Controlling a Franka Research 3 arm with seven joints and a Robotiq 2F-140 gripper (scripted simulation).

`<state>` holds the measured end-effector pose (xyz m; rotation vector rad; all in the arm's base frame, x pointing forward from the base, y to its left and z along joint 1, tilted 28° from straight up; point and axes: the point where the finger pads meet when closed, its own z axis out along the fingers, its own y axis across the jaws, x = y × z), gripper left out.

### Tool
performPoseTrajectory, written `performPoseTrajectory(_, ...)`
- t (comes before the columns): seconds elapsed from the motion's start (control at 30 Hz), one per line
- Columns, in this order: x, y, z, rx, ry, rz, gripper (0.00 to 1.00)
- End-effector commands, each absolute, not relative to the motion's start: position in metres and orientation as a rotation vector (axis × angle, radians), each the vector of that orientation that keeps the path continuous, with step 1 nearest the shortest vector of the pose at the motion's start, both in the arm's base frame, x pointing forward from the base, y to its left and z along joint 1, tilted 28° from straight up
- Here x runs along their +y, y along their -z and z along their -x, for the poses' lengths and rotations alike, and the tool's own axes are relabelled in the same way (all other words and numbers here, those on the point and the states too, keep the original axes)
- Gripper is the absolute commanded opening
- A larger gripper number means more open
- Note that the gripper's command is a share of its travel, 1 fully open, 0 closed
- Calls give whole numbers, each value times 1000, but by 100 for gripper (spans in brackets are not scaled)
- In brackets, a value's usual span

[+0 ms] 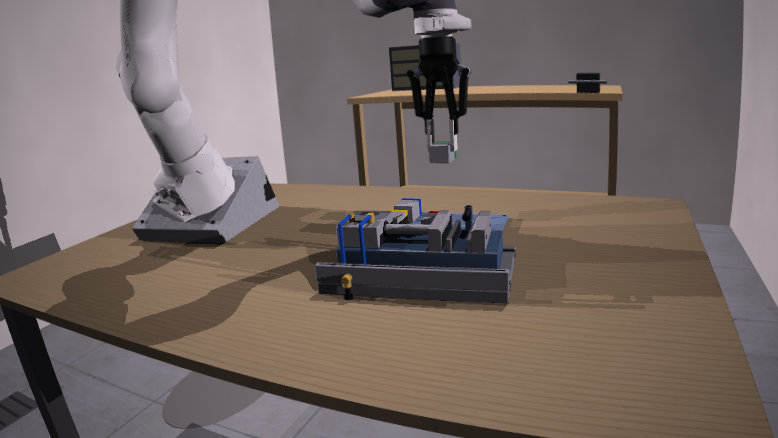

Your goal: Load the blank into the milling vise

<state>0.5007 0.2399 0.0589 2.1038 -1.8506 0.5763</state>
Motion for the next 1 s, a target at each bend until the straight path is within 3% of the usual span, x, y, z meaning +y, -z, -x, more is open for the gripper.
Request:
performPoseTrajectory(0.0,242,-59,-502,-1853,-576,-2108,0)
performPoseTrajectory(0.97,244,-57,-505,-1856,-574,-2114,0)
